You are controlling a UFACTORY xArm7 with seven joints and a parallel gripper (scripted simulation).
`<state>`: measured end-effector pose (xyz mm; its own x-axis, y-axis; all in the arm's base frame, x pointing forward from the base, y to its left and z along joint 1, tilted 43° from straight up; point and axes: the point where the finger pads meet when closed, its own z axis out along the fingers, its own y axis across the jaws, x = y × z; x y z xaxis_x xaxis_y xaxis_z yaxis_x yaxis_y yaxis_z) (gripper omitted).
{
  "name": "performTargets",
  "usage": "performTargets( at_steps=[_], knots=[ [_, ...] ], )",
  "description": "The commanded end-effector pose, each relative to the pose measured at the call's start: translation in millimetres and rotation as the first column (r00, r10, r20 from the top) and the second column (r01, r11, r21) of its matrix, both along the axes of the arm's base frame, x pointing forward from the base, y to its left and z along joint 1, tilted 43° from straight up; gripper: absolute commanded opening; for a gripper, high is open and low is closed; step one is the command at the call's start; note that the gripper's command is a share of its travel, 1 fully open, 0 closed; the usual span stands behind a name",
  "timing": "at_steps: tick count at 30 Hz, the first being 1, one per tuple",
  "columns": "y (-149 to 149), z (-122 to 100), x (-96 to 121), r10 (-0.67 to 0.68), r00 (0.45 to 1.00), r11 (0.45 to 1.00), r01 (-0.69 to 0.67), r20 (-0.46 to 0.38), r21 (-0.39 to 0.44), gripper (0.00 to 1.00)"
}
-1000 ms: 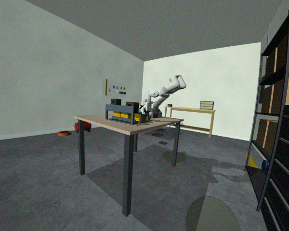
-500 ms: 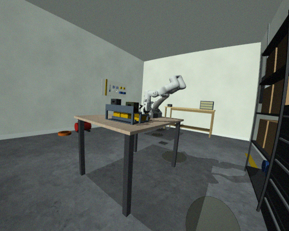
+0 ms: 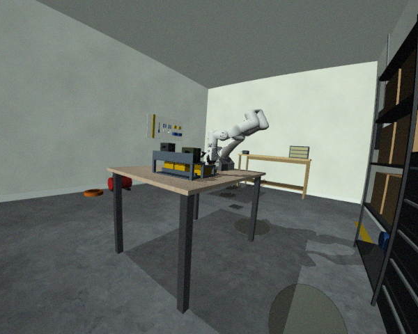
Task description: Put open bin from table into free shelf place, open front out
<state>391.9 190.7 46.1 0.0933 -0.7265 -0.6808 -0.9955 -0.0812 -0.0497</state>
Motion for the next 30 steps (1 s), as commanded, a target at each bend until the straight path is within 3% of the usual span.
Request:
performTargets(
  at_steps=[1,30],
  knots=[
    [-1.5,0.9,1.6,-0.004,1.000,1.000,0.004,0.003,0.000,0.00],
    [0.1,2.0,21.3,-0.004,1.000,1.000,0.004,0.003,0.000,0.00]
  ],
)
